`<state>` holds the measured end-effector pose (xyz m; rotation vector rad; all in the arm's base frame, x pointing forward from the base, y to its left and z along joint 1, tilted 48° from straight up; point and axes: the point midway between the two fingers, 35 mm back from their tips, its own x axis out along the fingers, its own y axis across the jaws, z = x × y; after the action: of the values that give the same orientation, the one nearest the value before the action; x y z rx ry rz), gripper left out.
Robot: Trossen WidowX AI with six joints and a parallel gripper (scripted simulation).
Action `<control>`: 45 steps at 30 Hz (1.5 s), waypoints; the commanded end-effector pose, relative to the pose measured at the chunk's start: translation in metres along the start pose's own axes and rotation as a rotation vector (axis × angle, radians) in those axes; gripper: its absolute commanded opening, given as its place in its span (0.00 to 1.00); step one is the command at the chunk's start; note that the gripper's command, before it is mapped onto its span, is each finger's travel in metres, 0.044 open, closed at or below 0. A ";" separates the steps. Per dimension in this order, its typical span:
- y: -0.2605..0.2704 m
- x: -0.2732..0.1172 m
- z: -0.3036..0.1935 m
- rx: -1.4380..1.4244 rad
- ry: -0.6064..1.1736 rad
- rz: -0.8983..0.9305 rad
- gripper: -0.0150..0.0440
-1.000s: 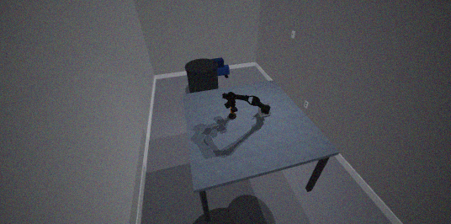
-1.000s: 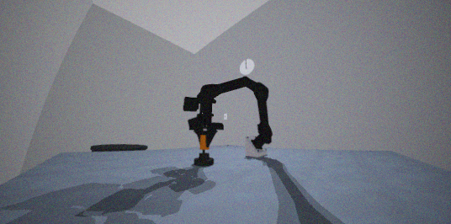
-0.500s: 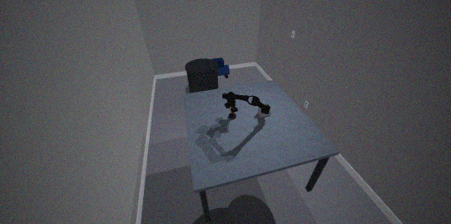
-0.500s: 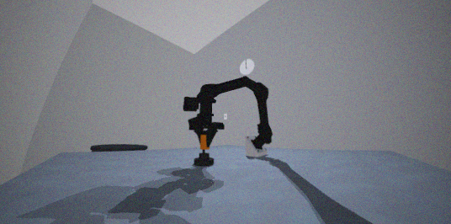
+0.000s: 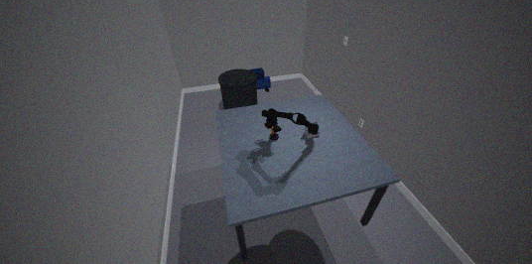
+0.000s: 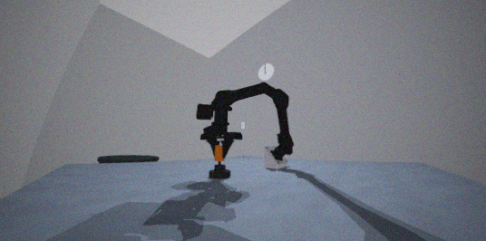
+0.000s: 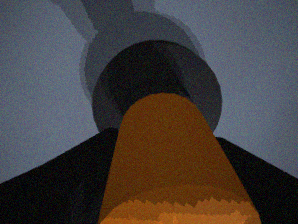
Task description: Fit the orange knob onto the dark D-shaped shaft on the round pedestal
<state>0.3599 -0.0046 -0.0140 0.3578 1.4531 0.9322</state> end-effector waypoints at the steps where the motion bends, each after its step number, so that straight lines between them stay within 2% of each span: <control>1: -0.001 0.000 0.001 -0.007 -0.006 0.000 0.25; 15: 0.000 -0.004 -0.001 -0.007 -0.006 0.000 0.25; 23: 0.000 -0.004 -0.005 -0.216 -0.006 -0.001 0.25; 45: -0.001 -0.005 -0.005 -0.216 -0.006 -0.001 0.25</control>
<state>0.3538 -0.0070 -0.0142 0.2071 1.3373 1.0792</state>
